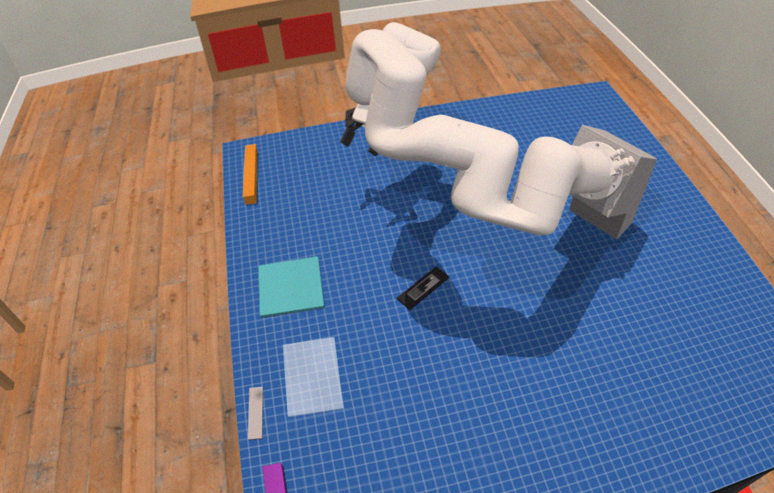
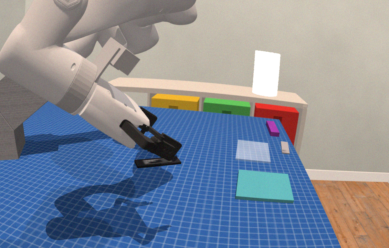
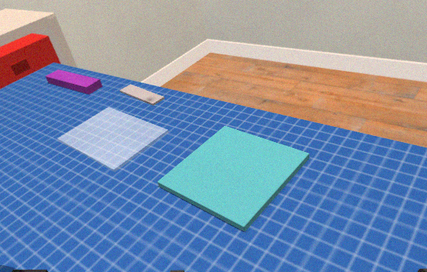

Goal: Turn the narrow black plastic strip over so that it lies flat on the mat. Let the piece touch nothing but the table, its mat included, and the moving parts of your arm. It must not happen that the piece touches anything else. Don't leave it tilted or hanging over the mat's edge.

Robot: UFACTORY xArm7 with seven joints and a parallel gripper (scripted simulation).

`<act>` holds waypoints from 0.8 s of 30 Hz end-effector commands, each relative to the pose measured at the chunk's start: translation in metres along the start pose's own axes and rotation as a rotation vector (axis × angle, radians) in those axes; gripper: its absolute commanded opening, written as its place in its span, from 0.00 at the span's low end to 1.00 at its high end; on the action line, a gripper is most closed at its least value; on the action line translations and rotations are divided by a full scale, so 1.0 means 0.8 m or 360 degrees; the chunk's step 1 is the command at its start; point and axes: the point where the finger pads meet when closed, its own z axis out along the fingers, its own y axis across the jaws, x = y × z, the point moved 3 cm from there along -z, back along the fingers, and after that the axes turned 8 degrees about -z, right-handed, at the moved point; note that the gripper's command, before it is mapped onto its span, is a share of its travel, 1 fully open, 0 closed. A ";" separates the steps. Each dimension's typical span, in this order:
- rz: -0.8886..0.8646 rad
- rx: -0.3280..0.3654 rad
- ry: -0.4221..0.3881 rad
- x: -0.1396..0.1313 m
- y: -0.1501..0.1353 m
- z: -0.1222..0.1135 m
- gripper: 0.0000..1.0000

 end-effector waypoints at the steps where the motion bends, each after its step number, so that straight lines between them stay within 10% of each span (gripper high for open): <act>1: -0.0003 -0.0006 -0.0028 0.001 -0.003 0.002 1.00; 24: 0.0020 -0.0056 -0.0628 -0.001 -0.134 0.102 1.00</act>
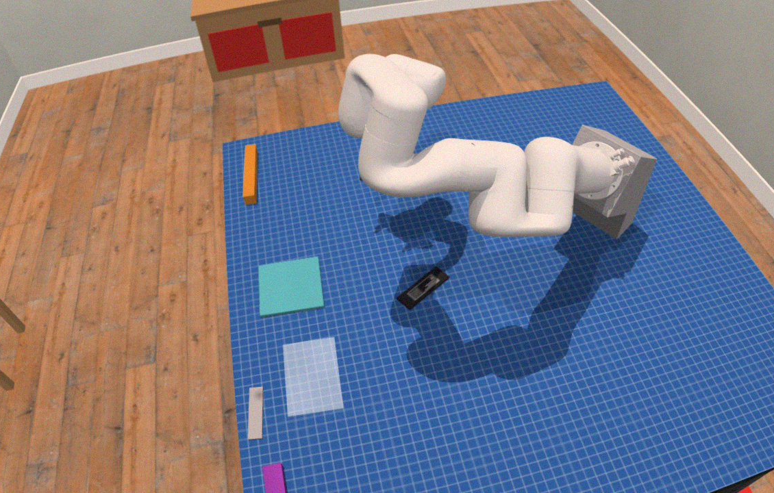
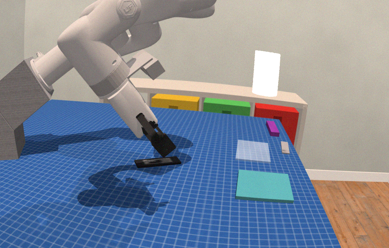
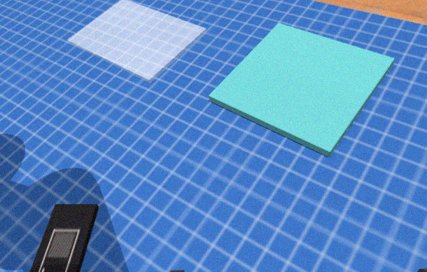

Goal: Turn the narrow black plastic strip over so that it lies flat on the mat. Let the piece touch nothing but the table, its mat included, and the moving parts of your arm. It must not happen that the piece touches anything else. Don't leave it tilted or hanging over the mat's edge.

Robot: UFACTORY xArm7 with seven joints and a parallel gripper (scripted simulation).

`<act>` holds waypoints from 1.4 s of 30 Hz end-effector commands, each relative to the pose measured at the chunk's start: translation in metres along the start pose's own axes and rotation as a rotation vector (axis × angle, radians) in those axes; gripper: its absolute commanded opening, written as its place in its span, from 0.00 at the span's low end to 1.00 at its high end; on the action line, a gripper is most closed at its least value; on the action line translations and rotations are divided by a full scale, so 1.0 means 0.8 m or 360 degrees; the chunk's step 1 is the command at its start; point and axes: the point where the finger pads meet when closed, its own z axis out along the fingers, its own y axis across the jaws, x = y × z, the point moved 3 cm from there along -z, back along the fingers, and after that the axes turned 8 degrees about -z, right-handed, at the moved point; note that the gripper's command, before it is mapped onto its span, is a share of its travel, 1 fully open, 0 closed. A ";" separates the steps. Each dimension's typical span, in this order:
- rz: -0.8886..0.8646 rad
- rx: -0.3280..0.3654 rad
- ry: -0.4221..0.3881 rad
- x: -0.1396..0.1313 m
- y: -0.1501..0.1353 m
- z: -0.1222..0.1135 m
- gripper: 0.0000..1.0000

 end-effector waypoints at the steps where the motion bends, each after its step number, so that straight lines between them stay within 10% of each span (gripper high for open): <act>1: 0.0004 -0.0054 -0.0171 0.007 -0.025 0.018 1.00; 42: 0.0043 -0.0106 -0.0861 0.034 -0.179 0.138 1.00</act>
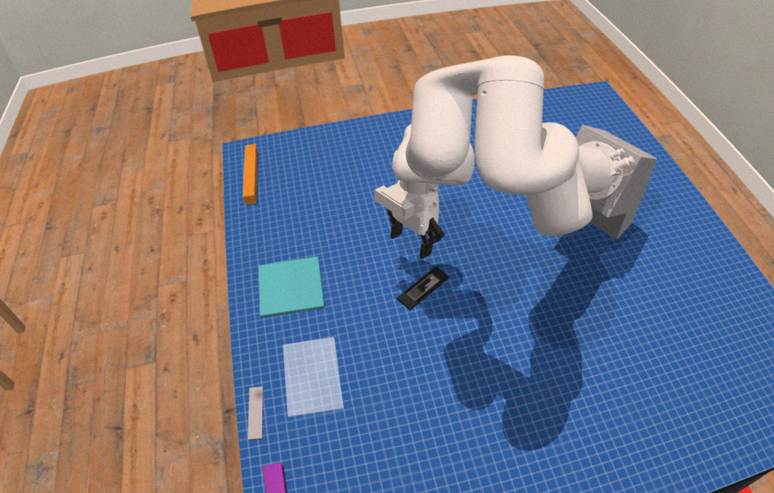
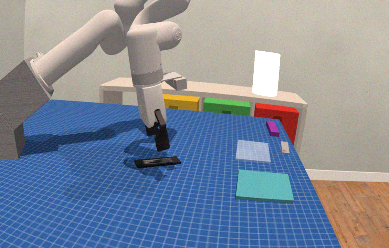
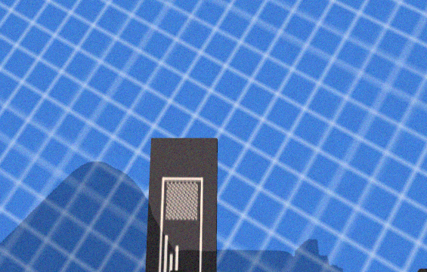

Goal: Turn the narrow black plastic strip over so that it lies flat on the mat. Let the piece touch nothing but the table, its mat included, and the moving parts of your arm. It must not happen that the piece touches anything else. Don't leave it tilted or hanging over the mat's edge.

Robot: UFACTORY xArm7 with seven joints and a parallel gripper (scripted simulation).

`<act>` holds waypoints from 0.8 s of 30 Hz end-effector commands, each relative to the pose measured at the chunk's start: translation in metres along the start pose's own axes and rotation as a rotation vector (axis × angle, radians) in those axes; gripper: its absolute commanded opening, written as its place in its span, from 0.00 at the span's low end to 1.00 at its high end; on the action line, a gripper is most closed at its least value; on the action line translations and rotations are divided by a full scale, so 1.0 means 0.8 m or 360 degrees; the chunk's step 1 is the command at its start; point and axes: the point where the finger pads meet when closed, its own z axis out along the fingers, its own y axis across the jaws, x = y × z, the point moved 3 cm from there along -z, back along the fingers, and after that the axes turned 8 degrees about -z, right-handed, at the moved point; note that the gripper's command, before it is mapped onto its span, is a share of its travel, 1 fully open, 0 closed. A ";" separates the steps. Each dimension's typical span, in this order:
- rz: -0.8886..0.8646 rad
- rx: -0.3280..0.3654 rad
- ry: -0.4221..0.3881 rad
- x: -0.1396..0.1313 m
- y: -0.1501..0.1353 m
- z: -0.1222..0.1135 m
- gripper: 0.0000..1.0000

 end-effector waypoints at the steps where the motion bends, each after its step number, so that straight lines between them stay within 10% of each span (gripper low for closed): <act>1: 0.0016 -0.0032 -0.0149 0.014 -0.026 0.016 1.00; 24: 0.0019 -0.0059 -0.0333 0.033 -0.069 0.040 1.00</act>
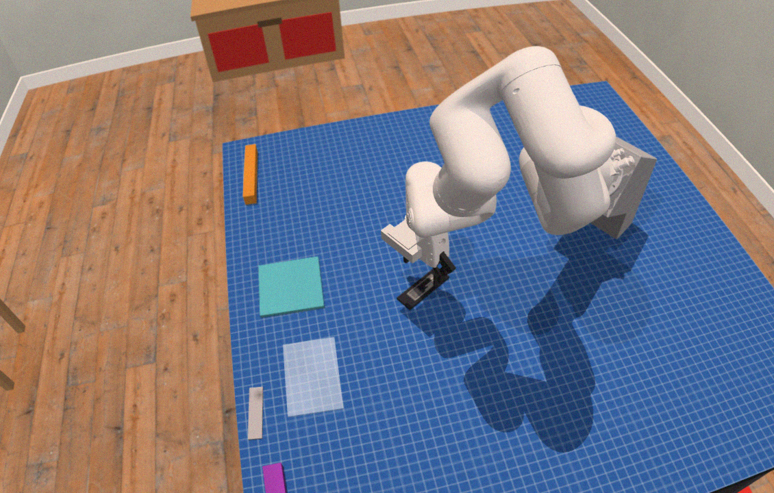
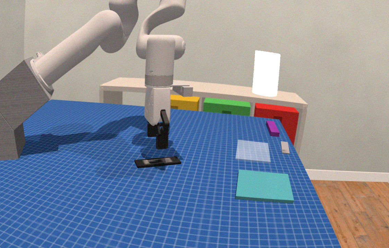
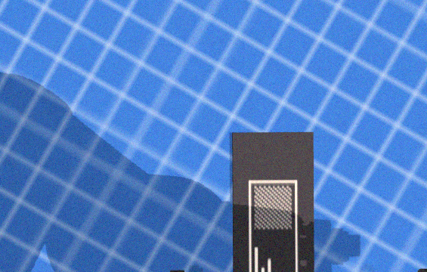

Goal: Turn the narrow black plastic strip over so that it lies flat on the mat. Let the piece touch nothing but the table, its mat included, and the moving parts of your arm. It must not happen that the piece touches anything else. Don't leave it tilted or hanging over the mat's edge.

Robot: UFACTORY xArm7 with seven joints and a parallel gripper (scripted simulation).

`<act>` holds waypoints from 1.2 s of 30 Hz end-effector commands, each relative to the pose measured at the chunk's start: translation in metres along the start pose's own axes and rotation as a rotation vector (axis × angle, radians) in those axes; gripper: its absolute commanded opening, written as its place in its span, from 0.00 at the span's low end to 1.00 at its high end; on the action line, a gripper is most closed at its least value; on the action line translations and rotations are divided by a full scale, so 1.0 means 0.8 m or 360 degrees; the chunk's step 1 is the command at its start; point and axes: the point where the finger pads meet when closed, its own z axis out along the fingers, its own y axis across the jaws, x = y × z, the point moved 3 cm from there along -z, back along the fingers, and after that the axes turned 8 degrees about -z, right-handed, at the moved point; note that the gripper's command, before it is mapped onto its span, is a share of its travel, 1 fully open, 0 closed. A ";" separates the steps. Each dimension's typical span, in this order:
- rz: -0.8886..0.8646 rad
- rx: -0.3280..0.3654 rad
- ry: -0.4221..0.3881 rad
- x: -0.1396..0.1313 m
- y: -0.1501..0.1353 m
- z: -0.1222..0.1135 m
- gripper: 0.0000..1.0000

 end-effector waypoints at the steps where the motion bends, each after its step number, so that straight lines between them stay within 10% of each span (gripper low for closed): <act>1: 0.0001 -0.0004 -0.0004 0.001 0.000 0.000 1.00; 16: 0.0001 -0.0004 -0.0004 0.000 0.000 0.000 1.00; 26: 0.0003 0.0000 -0.0007 -0.070 -0.012 -0.003 1.00; 27: 0.0003 0.0000 -0.0007 -0.070 -0.012 -0.003 0.61; 36: 0.0003 0.0000 -0.0007 -0.070 -0.012 -0.003 0.61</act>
